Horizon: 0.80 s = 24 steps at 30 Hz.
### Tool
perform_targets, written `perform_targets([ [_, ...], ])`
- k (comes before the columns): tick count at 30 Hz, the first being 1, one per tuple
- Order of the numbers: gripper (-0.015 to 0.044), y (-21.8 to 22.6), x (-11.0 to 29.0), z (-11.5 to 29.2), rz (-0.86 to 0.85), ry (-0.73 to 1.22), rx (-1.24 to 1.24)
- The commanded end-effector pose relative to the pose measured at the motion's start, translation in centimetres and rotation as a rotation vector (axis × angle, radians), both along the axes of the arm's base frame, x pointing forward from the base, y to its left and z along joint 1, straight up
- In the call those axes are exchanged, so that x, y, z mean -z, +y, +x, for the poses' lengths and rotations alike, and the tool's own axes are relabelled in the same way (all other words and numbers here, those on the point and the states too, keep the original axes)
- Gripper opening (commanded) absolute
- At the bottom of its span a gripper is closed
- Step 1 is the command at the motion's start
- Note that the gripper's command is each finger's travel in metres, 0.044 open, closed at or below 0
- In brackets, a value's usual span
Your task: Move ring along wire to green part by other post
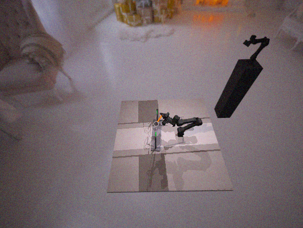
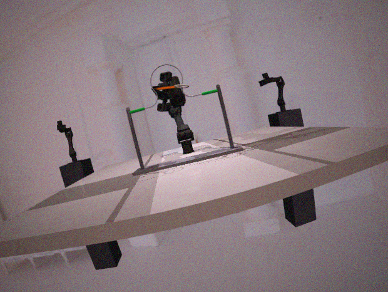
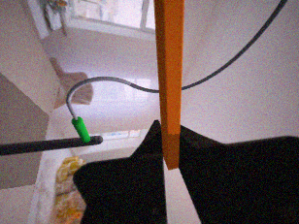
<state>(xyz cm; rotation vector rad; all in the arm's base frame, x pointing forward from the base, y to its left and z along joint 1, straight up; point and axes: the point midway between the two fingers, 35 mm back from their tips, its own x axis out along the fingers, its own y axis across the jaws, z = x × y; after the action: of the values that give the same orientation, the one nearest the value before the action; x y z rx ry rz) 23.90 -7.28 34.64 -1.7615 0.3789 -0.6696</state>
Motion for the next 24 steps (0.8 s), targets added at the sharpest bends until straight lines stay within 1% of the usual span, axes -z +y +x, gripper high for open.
perform_targets([
  [1,-0.0150,-0.3,1.2,-0.1,0.070,-0.009,0.002],
  [18,-0.0150,-0.2,7.2,0.0,0.455,-0.040,-0.001],
  [24,-0.0150,-0.1,9.3,0.8,0.586,-0.056,-0.071],
])
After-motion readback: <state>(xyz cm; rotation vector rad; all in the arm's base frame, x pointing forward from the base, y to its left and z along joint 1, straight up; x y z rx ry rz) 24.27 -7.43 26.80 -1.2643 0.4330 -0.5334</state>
